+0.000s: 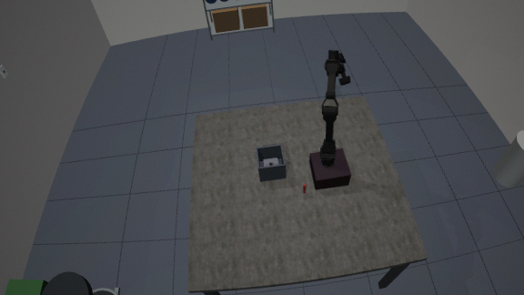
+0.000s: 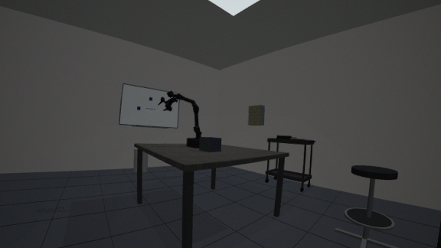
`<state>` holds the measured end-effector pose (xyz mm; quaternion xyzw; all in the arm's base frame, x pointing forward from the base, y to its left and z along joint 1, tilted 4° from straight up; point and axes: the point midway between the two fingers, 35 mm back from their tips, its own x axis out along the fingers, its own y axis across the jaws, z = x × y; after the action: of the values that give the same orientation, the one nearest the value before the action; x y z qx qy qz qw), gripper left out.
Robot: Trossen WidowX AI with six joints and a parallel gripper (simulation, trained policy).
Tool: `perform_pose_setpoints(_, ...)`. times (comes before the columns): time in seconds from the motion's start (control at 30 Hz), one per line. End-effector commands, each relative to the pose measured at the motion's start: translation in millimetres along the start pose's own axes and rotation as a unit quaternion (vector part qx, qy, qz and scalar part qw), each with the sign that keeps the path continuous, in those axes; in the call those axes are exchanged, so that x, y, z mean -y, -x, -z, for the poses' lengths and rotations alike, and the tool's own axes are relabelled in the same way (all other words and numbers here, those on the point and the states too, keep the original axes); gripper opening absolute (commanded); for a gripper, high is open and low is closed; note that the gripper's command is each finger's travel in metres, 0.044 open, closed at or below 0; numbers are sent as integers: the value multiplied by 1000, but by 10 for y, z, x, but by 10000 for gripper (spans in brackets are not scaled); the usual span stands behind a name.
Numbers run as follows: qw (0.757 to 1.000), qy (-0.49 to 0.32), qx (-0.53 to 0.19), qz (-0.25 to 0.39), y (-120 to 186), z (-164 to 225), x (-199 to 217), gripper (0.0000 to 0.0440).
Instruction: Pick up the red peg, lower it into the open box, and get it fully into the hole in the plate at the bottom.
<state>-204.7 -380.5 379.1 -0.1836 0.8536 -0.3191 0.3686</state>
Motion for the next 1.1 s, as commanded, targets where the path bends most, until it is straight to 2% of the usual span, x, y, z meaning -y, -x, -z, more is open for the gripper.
perform_pose_setpoints(0.0,998,-47,24,39,248,-266,185,440)
perform_pose_setpoints(0.23,985,-119,83,92,692,-706,421,440)
perform_pose_setpoints(0.5,958,-197,169,126,1240,-1186,552,440)
perform_pose_setpoints(0.77,918,-264,266,128,1806,-1632,545,437)
perform_pose_setpoints(1.07,863,-325,376,96,2449,-2063,402,431)
